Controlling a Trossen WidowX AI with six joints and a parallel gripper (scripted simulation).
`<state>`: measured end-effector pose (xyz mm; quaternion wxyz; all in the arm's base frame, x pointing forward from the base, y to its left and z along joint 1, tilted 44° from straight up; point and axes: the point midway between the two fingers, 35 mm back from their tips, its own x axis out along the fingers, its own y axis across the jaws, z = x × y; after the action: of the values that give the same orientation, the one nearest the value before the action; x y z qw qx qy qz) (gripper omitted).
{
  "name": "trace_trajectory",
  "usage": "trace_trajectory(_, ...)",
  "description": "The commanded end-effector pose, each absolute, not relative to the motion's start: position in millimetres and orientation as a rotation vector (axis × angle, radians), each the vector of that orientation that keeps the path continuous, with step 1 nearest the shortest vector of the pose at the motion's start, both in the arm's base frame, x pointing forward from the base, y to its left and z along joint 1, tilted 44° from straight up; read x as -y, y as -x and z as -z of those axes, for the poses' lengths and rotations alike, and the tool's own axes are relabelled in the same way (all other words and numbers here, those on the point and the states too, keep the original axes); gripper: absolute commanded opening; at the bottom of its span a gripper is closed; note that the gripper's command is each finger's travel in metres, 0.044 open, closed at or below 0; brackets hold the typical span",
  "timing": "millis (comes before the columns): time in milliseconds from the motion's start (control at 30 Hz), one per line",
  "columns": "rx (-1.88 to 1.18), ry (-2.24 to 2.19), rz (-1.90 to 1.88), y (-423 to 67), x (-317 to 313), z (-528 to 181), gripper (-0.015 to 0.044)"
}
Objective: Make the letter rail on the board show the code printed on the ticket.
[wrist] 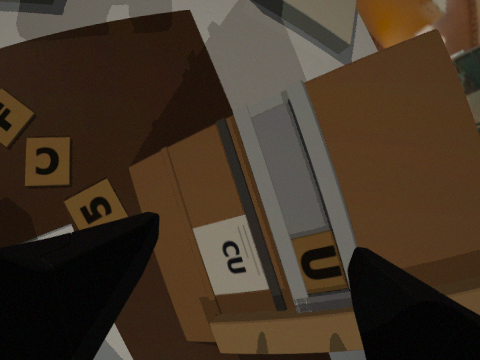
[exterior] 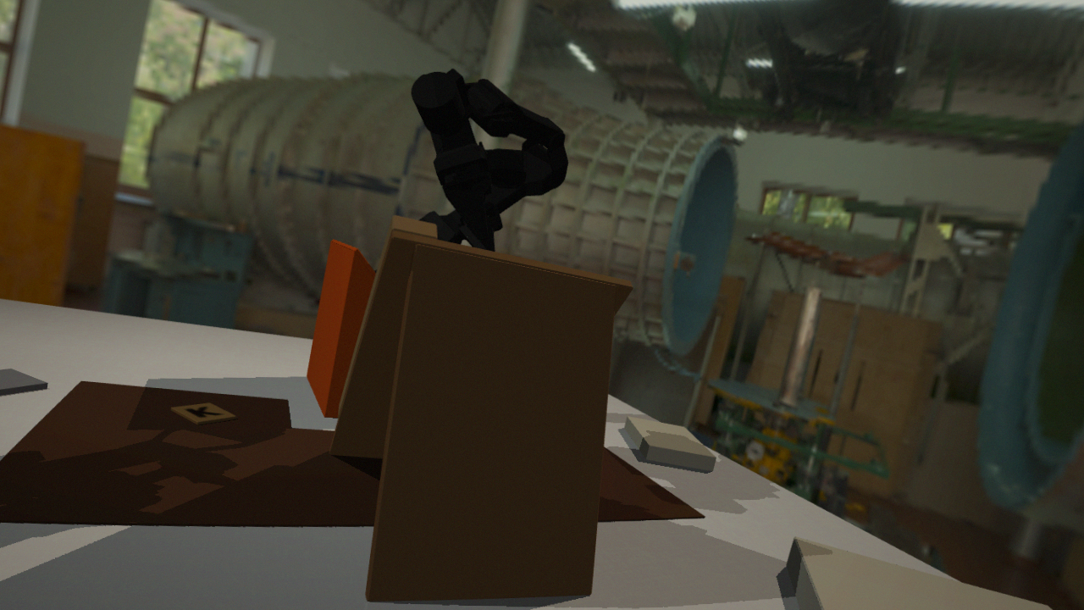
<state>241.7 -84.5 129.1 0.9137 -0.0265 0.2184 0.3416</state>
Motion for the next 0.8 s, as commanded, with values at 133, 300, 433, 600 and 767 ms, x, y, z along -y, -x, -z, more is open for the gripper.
trace_trajectory(133,-0.924,-0.604,-0.613,-252.7,13.7,-104.9,0.0340)
trace_trajectory(300,-1.056,-0.733,-0.555,-253.7,-10.5,-98.3,0.0340)
trace_trajectory(433,-1.144,-0.847,-0.486,-253.5,-23.7,-94.9,0.0340)
trace_trajectory(600,-1.249,-0.970,-0.392,-252.2,-43.0,-90.2,0.0340)
trace_trajectory(767,-1.340,-1.104,-0.274,-250.3,-58.9,-86.6,0.0340)
